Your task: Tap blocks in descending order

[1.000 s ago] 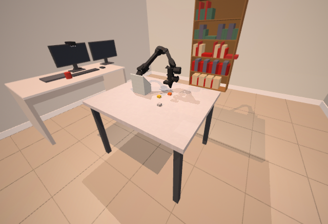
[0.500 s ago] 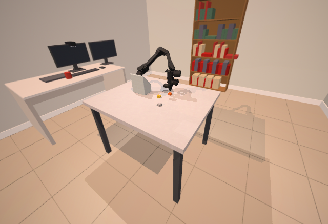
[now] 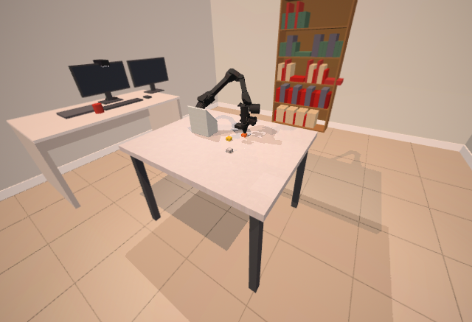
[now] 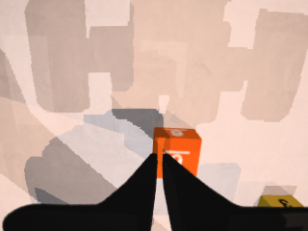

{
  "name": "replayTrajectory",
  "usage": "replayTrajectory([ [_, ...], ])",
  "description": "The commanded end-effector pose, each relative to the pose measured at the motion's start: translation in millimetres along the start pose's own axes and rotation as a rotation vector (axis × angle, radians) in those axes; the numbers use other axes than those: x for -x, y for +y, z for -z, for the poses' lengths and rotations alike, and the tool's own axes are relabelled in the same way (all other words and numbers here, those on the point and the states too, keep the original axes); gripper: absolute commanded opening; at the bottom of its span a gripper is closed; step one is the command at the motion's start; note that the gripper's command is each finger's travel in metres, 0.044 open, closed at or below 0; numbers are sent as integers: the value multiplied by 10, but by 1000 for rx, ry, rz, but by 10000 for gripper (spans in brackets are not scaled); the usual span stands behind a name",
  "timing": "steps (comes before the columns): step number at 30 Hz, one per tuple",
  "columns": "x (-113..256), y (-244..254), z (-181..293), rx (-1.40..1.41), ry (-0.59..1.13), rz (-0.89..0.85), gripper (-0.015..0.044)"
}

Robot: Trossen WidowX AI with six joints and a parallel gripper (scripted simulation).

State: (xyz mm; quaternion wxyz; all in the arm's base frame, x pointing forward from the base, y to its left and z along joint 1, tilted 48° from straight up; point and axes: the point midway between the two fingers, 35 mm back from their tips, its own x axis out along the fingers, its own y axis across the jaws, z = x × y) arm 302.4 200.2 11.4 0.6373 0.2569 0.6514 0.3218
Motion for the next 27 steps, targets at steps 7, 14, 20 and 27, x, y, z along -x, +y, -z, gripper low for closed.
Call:
replayTrajectory([
  [7,241,-32,11,-11,6,8,20],
  [14,363,-40,-1,-12,6,11,20],
  [20,1071,-31,4,-12,7,12,20],
  [27,1072,-70,12,-12,6,13,20],
])
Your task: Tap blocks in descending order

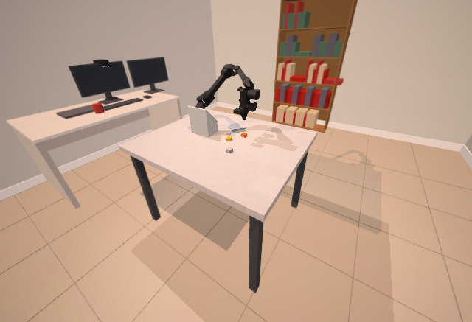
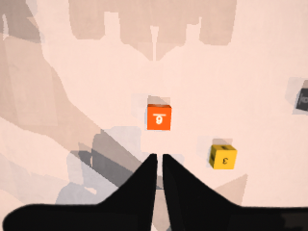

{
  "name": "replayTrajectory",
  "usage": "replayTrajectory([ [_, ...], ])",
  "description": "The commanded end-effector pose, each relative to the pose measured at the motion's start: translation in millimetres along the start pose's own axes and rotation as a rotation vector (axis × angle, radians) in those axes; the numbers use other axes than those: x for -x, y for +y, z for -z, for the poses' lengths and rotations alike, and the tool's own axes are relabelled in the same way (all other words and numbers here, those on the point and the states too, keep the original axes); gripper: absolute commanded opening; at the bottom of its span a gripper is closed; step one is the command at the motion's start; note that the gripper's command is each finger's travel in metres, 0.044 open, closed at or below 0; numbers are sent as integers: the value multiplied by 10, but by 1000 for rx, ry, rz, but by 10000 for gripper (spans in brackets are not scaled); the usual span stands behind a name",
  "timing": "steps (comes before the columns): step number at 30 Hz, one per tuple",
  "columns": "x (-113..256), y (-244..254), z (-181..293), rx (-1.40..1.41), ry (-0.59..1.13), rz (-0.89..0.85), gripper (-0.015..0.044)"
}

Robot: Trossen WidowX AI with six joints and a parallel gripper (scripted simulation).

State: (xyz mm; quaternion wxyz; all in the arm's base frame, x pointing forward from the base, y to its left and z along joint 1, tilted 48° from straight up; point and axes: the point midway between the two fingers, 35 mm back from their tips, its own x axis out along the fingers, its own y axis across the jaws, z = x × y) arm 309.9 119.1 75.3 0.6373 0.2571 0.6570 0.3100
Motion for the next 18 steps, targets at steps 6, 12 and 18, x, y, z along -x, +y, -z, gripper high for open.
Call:
replayTrajectory([
  [6,45,-932,405,5,6,6,20],
  [12,35,-1148,573,6,7,-1,20],
  [18,-384,-1165,546,5,6,3,20],
])
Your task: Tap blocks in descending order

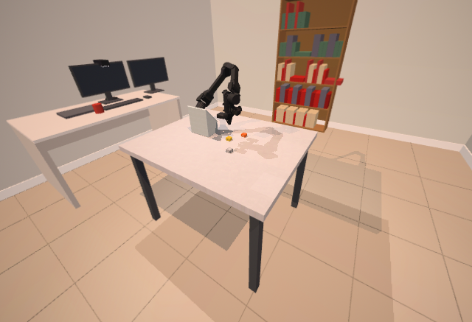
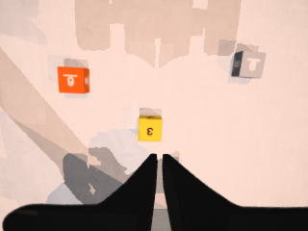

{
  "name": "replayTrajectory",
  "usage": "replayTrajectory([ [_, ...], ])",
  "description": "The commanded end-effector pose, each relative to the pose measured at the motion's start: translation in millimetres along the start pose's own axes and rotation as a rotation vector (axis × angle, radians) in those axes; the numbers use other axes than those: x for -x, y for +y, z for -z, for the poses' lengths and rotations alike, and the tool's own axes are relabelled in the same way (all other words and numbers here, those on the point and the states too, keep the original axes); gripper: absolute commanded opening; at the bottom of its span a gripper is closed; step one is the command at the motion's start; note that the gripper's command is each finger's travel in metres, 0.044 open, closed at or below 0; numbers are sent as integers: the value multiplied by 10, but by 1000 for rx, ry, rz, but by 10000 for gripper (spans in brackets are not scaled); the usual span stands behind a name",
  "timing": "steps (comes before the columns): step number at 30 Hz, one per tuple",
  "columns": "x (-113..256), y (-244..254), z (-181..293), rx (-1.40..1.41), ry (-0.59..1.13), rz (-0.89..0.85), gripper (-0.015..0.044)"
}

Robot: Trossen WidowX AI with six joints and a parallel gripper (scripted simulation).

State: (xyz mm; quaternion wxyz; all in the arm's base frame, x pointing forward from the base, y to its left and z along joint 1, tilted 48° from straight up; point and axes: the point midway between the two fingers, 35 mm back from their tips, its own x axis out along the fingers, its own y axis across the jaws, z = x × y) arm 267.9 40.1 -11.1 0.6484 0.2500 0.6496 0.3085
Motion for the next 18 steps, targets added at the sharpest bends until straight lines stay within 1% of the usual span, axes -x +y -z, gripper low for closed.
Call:
replayTrajectory([
  [1,-517,-5,78,-12,26,-13,20],
  [2,-646,6,94,-12,27,-16,20],
  [4,-745,19,112,-12,28,-19,20],
  [11,-748,19,112,-12,28,-19,20],
  [18,-850,19,112,-12,28,-19,20],
])
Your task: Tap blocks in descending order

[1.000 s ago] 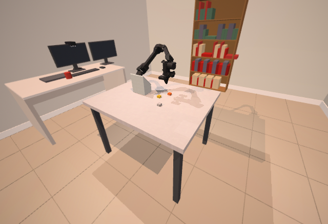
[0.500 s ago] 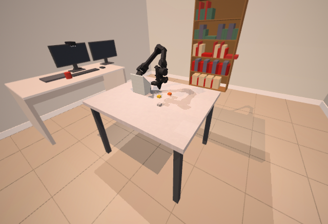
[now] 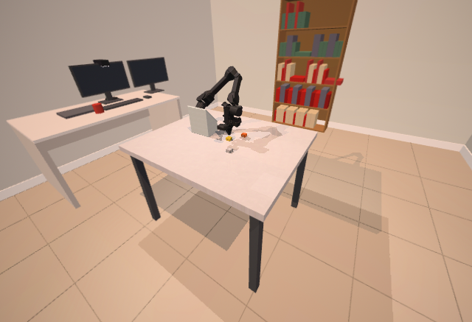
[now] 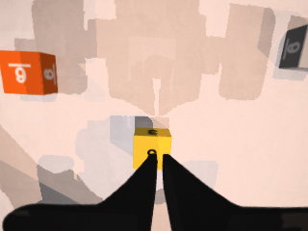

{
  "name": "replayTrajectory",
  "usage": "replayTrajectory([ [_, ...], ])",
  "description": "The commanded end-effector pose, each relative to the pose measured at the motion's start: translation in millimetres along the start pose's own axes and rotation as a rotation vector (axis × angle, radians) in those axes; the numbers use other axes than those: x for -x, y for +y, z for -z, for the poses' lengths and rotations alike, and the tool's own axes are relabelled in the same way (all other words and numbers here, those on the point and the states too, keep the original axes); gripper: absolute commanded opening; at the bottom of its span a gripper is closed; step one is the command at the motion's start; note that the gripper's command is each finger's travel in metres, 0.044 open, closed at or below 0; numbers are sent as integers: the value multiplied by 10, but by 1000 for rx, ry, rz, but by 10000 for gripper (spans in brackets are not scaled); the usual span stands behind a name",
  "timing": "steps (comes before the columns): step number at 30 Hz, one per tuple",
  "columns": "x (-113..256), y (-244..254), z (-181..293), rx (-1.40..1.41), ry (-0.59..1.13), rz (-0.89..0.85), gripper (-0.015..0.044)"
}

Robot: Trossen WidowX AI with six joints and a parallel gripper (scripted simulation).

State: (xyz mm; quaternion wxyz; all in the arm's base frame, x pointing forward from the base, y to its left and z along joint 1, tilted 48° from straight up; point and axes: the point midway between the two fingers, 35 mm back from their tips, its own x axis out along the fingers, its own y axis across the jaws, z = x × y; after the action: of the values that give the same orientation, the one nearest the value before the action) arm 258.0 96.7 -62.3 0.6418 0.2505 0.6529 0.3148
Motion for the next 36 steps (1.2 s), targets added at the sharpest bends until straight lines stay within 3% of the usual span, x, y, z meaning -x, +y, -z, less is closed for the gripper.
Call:
replayTrajectory([
  [1,-101,-5,40,-14,12,-8,20],
  [20,-282,1,48,-14,12,-9,20],
  [24,-2,-5,39,-13,11,-7,20],
  [28,20,-4,42,-14,12,-8,20],
  [31,101,182,-27,-14,12,-4,99],
  [36,391,894,-124,-14,11,1,230],
])
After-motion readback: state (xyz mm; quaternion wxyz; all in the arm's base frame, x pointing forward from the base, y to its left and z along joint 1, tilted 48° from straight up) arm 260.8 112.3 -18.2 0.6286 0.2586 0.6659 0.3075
